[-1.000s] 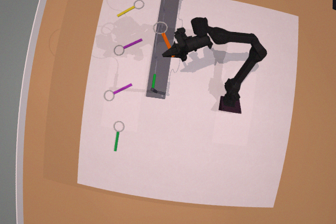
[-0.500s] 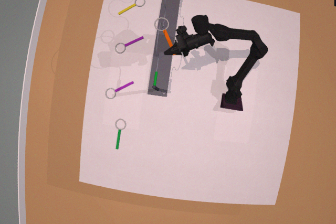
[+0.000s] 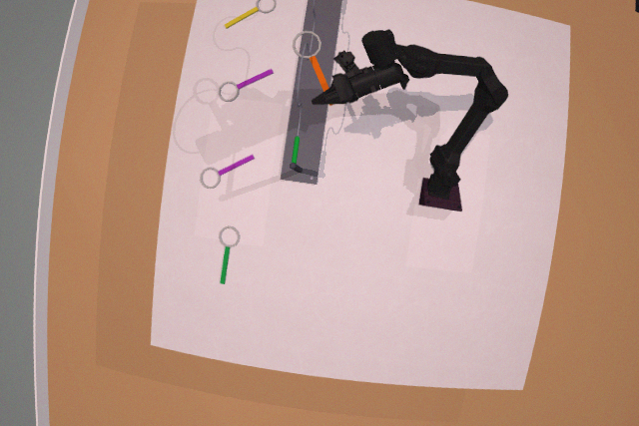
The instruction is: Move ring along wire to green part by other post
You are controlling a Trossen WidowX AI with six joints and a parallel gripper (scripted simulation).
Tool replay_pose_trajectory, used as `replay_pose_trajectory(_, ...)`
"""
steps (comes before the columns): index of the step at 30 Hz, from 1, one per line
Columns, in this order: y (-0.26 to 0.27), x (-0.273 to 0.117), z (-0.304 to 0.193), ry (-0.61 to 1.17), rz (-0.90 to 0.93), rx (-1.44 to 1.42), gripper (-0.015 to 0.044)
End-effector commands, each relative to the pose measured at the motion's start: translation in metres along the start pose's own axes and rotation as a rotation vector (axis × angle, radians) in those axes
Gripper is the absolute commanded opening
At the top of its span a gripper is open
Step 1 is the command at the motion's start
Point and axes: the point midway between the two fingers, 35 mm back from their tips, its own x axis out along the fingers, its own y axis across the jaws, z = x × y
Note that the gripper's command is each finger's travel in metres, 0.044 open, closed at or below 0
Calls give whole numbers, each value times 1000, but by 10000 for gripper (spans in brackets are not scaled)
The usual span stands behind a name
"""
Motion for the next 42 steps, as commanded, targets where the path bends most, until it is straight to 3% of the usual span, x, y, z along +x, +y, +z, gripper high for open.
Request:
replay_pose_trajectory(1,1,-1,2,-11,-20,-50,-150)
replay_pose_trajectory(42,-22,-1,8,-72,-289,-534,-150)
